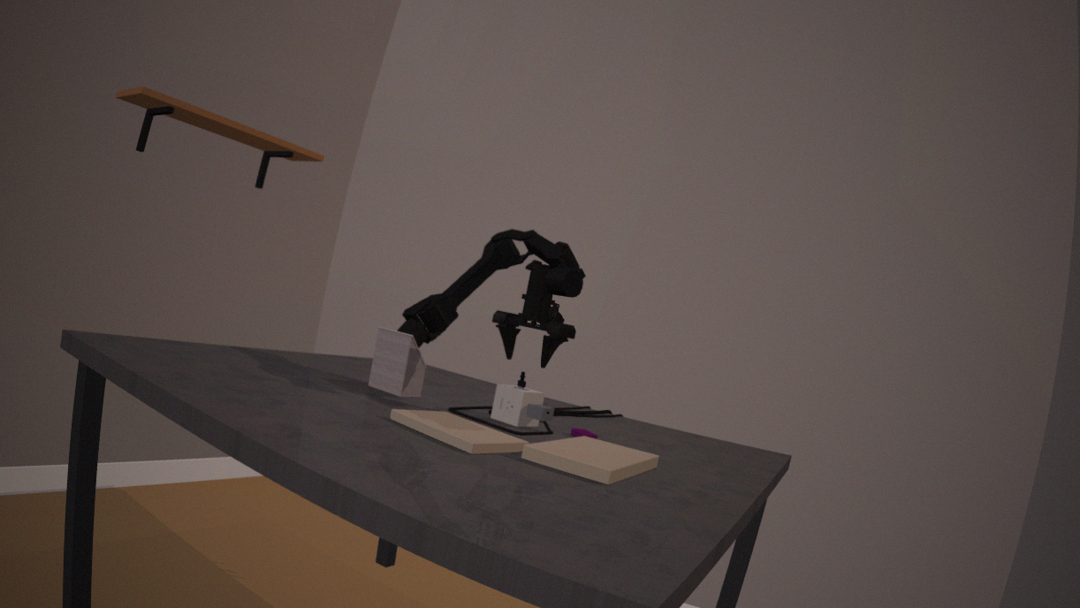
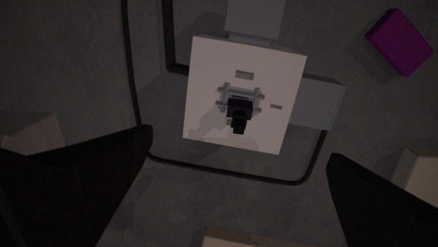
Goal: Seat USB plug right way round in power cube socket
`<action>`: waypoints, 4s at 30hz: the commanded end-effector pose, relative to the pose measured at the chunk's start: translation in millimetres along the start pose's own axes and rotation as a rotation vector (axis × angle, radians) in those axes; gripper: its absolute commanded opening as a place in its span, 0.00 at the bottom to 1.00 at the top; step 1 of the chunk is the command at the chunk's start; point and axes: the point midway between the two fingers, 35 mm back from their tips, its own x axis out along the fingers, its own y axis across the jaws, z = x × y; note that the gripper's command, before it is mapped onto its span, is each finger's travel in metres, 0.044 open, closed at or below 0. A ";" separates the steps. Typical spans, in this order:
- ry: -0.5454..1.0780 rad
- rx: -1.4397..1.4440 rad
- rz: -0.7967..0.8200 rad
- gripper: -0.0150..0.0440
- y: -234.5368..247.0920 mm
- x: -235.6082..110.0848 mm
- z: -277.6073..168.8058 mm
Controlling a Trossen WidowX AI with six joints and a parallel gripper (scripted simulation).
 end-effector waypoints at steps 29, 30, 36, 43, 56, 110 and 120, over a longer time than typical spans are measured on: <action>0.004 -0.004 0.003 0.87 0.9 25.2 -0.3; 0.004 -0.004 0.003 0.82 0.9 25.2 -0.3; 0.004 -0.004 0.003 0.56 0.9 25.2 -0.3; 0.004 -0.004 0.003 0.28 0.9 25.2 -0.3; 0.004 -0.004 0.003 0.25 0.9 25.2 -0.3; 0.004 0.003 0.005 0.25 1.3 -3.5 -0.3; 0.002 0.222 0.006 0.25 1.9 -2.0 0.1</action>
